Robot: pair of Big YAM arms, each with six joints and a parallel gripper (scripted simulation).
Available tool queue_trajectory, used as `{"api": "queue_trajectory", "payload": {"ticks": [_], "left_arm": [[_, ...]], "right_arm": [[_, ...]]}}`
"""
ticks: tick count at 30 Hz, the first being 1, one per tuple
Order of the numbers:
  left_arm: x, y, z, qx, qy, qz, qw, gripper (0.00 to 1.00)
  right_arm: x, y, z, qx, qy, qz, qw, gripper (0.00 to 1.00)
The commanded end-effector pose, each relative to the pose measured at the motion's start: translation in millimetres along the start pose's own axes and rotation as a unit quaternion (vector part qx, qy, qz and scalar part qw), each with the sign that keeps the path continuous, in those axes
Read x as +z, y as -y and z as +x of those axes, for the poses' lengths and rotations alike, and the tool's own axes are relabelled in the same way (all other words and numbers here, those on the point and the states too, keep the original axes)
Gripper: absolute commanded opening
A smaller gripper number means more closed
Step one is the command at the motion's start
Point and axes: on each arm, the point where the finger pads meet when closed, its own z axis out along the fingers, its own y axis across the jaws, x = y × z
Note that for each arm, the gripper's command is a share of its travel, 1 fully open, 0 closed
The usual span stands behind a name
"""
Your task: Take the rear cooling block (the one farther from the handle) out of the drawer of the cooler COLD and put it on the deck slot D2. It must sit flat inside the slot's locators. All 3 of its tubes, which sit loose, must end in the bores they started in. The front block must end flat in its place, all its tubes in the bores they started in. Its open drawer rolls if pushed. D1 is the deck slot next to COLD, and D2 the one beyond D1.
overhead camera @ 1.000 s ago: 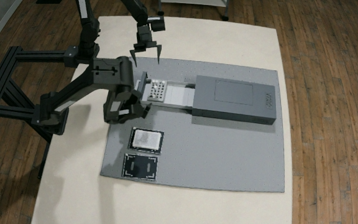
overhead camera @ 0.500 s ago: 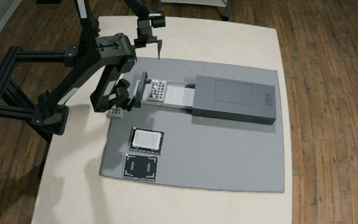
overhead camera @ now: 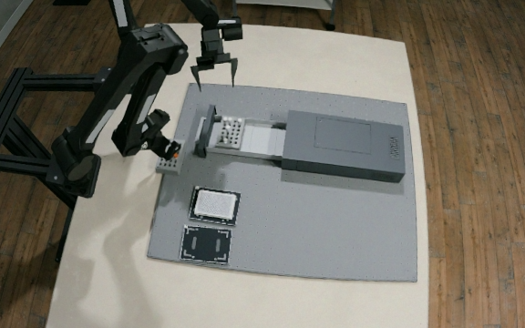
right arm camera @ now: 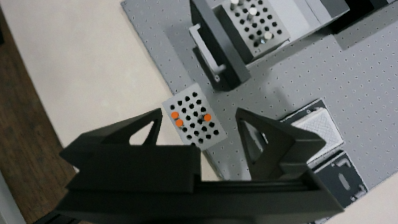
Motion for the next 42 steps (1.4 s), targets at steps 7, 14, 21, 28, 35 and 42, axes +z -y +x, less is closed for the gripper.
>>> {"api": "queue_trajectory", "payload": {"ticks": [7, 14, 21, 28, 35, 42], "left_arm": [[-8, -24, -13, 0.032, 0.002, -0.019, 0.999, 1.0], [-8, -24, -13, 0.032, 0.002, -0.019, 0.999, 1.0], [-8, -24, -13, 0.032, 0.002, -0.019, 0.999, 1.0], [-8, -24, -13, 0.032, 0.002, -0.019, 0.999, 1.0], [-8, -24, -13, 0.032, 0.002, -0.019, 0.999, 1.0], [-8, -24, -13, 0.032, 0.002, -0.019, 0.999, 1.0]], "right_arm": [[14, -18, -1, -0.103, -0.059, 0.014, 0.993, 1.0], [34, -18, -9, -0.177, -0.117, 0.004, 0.977, 1.0], [40, -17, -13, -0.223, -0.157, -0.006, 0.962, 1.0], [41, -8, 19, -0.23, -0.255, -0.036, 0.938, 1.0], [41, -9, 46, -0.246, -0.314, -0.07, 0.914, 1.0], [45, -10, 50, -0.247, -0.312, -0.067, 0.915, 1.0]]}}
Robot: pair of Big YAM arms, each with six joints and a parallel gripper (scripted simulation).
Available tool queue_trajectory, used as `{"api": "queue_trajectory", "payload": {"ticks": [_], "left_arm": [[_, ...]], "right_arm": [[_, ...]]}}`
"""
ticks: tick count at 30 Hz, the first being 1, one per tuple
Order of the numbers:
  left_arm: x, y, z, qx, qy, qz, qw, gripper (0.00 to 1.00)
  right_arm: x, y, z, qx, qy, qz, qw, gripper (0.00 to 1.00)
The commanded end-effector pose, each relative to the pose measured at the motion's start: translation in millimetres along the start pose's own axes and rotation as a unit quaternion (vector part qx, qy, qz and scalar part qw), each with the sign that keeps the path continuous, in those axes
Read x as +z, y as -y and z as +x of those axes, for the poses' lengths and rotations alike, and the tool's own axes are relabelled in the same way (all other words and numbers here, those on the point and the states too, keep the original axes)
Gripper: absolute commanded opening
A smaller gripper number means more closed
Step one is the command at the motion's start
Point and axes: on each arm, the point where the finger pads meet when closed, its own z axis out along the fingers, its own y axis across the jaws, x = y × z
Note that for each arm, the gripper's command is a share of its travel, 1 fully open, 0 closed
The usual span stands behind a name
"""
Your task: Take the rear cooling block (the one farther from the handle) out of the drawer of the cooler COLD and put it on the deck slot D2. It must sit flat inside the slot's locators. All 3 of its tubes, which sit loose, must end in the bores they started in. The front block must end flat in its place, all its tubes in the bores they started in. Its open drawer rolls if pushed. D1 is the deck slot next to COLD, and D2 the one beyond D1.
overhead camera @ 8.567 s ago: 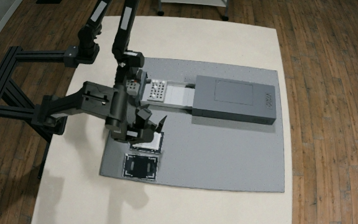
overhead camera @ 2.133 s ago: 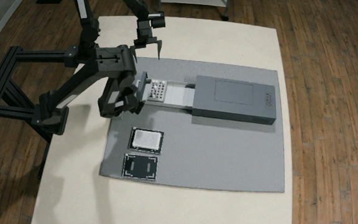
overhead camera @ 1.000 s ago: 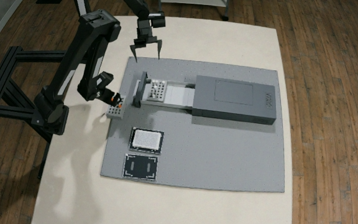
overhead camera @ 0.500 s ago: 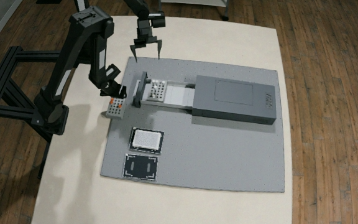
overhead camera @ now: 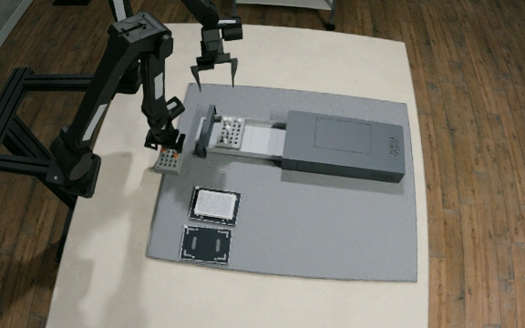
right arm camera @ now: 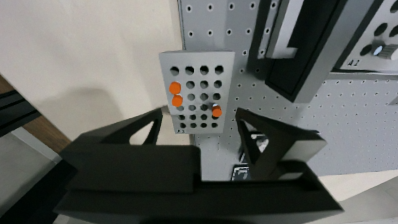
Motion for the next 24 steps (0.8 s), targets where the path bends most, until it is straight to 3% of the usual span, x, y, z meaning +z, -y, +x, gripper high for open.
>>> {"api": "queue_trajectory", "payload": {"ticks": [1, 24], "left_arm": [[-8, -24, -13, 0.032, 0.002, -0.019, 0.999, 1.0], [-8, -24, -13, 0.032, 0.002, -0.019, 0.999, 1.0]], "right_arm": [[10, -2, 5, -0.011, -0.012, -0.005, 1.0, 1.0], [42, 1, 3, -0.008, -0.009, -0.004, 1.0, 1.0]]}}
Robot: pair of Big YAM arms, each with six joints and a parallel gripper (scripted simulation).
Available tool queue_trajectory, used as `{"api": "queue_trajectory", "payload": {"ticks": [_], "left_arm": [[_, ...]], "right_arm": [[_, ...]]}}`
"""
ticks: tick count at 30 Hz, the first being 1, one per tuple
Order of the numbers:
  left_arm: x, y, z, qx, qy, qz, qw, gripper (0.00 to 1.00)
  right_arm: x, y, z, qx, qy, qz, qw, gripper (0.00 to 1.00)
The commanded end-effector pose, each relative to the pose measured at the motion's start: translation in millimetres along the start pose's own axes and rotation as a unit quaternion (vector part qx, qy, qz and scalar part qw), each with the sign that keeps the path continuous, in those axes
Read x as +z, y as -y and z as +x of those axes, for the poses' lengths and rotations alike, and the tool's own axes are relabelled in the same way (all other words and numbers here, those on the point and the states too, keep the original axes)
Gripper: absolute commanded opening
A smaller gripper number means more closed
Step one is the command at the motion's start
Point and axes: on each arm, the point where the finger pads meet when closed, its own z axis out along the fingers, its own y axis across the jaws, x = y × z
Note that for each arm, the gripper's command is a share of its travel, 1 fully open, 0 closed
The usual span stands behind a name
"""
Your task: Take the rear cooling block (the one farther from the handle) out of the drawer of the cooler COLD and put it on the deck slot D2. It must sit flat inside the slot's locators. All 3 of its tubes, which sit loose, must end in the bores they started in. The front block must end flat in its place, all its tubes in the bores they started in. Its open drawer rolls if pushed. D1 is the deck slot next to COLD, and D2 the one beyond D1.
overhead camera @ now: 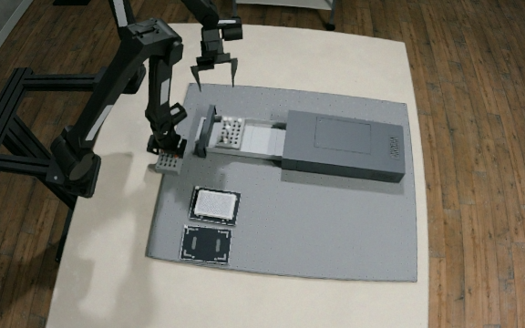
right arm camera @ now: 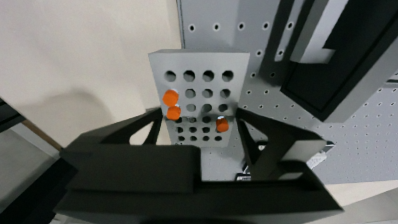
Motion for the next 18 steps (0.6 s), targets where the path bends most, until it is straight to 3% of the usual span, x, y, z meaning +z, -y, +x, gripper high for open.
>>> {"api": "queue_trajectory", "payload": {"ticks": [1, 12, 18], "left_arm": [[-8, -24, -13, 0.032, 0.002, -0.019, 0.999, 1.0], [-8, -24, -13, 0.032, 0.002, -0.019, 0.999, 1.0], [-8, -24, -13, 0.032, 0.002, -0.019, 0.999, 1.0]], "right_arm": [[11, 3, 0, -0.003, 0.003, 0.003, 1.0, 1.0], [23, 3, 0, -0.004, 0.004, 0.003, 1.0, 1.0], [17, 4, -6, -0.008, 0.011, 0.009, 1.0, 0.84]]}}
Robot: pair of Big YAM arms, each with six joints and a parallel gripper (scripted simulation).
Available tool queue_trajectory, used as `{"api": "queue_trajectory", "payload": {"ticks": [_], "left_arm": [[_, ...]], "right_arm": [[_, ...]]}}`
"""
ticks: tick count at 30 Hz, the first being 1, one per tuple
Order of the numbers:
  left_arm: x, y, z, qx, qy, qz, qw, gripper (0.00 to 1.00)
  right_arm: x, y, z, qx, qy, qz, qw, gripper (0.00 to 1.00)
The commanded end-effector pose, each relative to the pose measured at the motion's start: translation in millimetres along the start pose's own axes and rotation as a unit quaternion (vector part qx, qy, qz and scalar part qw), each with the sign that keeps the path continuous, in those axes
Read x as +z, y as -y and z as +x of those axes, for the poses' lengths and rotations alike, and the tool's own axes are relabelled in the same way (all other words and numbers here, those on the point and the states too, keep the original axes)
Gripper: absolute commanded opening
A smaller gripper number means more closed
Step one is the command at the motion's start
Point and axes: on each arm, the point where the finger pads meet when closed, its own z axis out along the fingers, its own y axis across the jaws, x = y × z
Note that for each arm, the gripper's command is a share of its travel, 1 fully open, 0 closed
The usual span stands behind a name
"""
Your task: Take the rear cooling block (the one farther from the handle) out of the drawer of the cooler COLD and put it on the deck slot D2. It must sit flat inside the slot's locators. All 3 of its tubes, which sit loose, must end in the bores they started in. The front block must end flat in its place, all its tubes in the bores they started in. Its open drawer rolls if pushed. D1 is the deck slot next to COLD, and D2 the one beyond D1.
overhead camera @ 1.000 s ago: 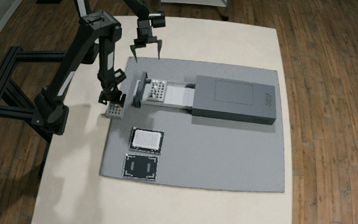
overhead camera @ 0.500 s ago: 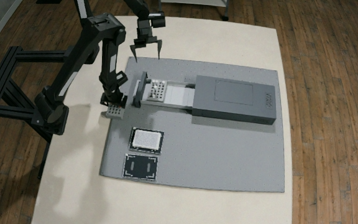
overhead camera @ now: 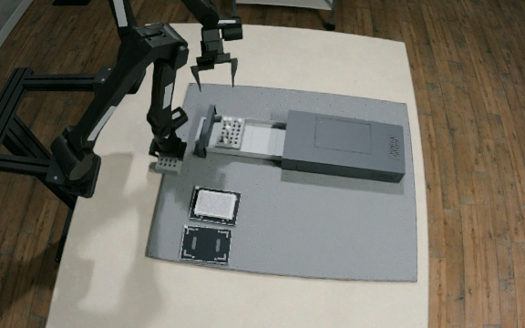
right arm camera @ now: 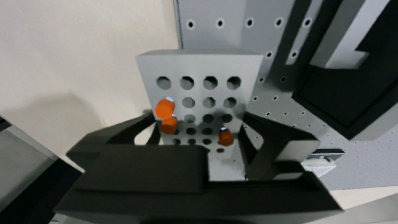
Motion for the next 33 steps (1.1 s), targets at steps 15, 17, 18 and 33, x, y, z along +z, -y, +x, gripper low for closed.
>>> {"api": "queue_trajectory", "payload": {"ticks": [15, 17, 18, 33], "left_arm": [[-8, -24, -13, 0.032, 0.002, -0.019, 0.999, 1.0], [-8, -24, -13, 0.032, 0.002, -0.019, 0.999, 1.0], [-8, -24, -13, 0.032, 0.002, -0.019, 0.999, 1.0], [-8, -24, -13, 0.032, 0.002, -0.019, 0.999, 1.0]], "right_arm": [[-23, -15, 18, -0.011, -0.01, -0.007, 1.0, 0.84], [-29, -23, 29, -0.015, -0.02, -0.014, 1.0, 0.84], [-33, -26, 35, -0.017, -0.025, -0.017, 0.999, 0.84], [-105, -47, 78, -0.006, -0.027, -0.02, 0.999, 0.84]]}}
